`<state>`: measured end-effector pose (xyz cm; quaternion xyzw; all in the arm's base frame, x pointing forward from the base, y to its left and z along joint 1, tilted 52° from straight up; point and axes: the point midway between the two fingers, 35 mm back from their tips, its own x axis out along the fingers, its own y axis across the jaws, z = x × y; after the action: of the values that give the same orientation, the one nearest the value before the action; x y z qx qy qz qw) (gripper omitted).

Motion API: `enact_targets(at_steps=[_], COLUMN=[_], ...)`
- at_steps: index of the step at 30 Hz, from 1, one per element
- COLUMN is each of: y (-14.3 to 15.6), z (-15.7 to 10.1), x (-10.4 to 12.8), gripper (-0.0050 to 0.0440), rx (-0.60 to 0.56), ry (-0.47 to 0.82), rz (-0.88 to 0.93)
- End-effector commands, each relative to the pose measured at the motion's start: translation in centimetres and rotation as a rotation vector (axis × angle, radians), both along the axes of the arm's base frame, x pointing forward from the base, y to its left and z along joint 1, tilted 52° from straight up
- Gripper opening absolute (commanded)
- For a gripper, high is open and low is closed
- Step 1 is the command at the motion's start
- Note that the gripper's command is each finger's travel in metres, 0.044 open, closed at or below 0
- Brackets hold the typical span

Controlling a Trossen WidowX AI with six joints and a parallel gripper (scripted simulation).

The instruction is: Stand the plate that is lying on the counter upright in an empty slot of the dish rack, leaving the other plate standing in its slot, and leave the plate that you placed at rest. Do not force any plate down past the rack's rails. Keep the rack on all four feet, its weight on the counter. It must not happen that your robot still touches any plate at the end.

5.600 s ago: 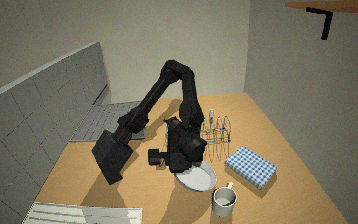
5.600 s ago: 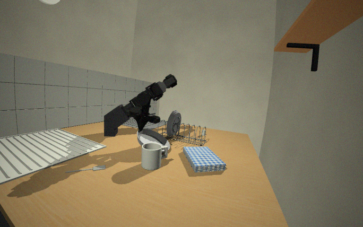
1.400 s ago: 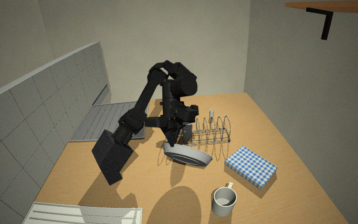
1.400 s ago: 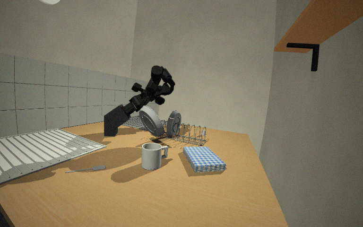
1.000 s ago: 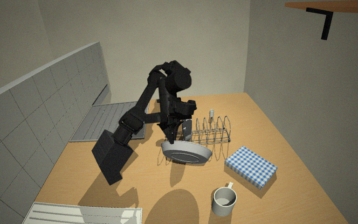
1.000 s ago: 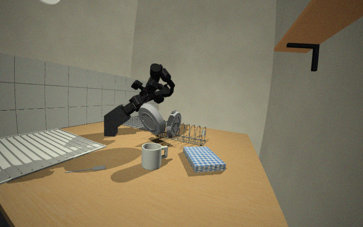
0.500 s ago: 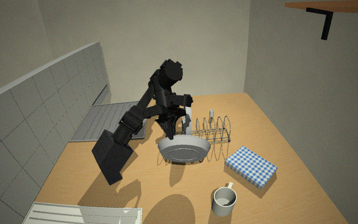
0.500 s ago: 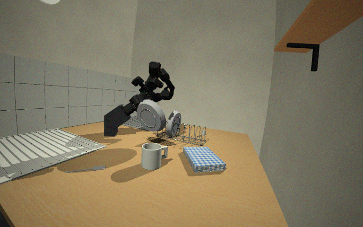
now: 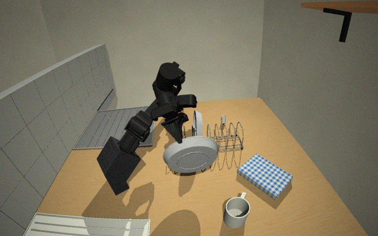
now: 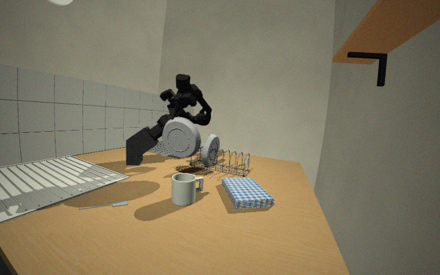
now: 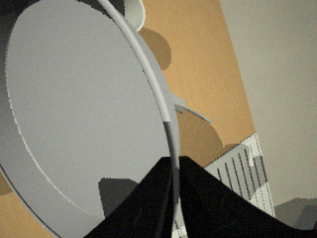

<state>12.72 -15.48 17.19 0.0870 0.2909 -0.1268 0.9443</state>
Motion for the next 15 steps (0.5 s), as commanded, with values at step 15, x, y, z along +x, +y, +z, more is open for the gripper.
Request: enact_targets(at_steps=[15], y=[-0.49], z=[-0.05], x=[-0.96], gripper=[0.0000], rx=[-0.369], ry=[-0.180], rz=[0.139])
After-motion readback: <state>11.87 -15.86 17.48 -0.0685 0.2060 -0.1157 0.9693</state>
